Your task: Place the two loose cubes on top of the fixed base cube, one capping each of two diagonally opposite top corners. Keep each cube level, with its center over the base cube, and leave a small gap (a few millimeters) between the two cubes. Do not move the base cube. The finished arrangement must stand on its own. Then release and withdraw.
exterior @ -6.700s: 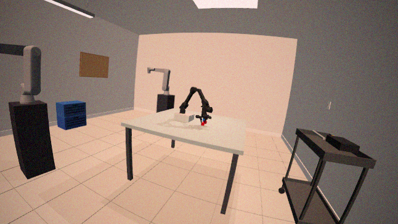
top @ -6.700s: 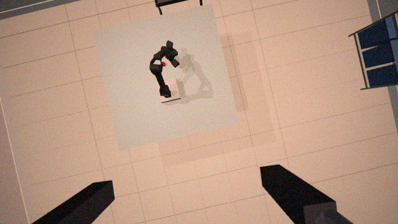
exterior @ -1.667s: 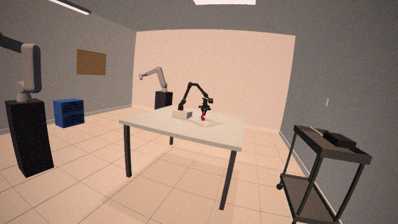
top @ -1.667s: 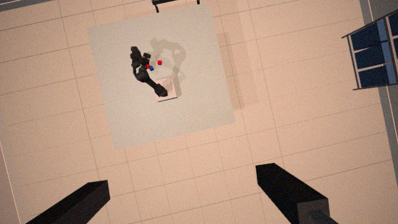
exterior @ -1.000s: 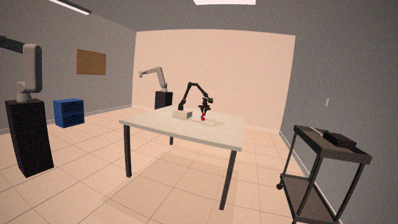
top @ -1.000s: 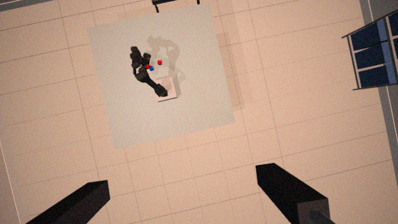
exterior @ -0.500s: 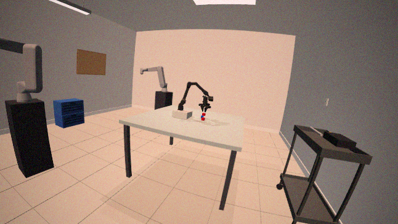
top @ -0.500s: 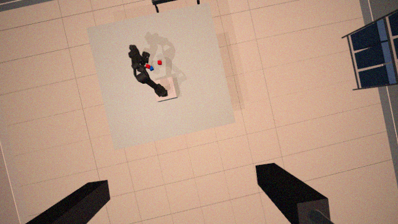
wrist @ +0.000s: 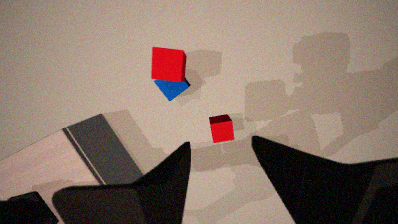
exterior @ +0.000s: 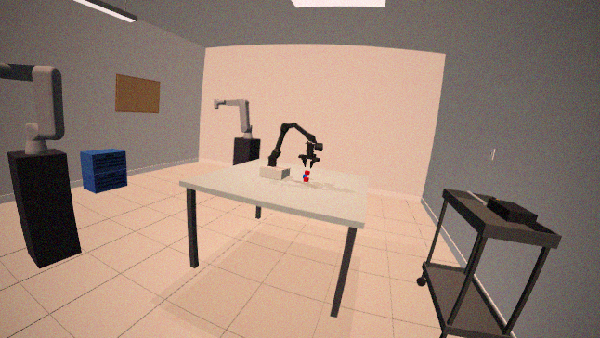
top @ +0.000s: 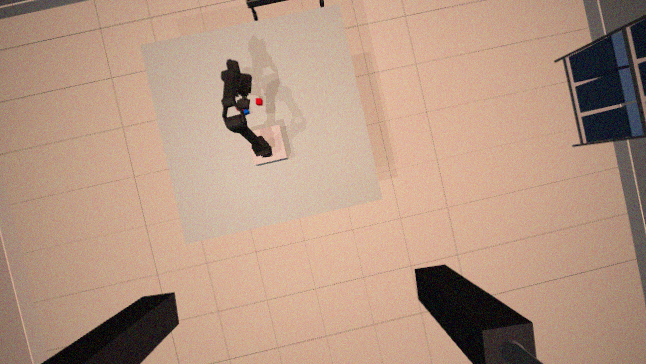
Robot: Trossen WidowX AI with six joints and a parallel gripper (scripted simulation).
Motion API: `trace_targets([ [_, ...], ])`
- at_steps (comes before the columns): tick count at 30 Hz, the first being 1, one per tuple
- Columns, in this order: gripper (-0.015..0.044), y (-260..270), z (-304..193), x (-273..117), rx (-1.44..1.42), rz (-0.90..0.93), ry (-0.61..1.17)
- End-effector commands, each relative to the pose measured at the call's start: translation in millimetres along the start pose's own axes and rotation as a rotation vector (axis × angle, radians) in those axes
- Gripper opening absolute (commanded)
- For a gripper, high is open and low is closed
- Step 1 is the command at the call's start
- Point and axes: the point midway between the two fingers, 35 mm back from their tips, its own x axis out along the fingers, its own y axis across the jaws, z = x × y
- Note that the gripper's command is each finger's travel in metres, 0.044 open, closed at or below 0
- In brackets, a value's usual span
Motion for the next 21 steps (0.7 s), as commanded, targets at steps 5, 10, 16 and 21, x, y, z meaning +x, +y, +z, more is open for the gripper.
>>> trace_targets([
  [5,0.0265,-14.2,-29.3,-13.1,-0.087,-0.004,-0.002],
  [10,0.0265,-15.5,-29.0,2.4,-0.087,-0.004,-0.002],
  [16,0.0265,-14.3,-29.2,49.2,-0.087,-0.004,-0.003],
  [21,0.0265,-14.3,-29.1,56.8,-0.087,-0.004,-0.003],
])
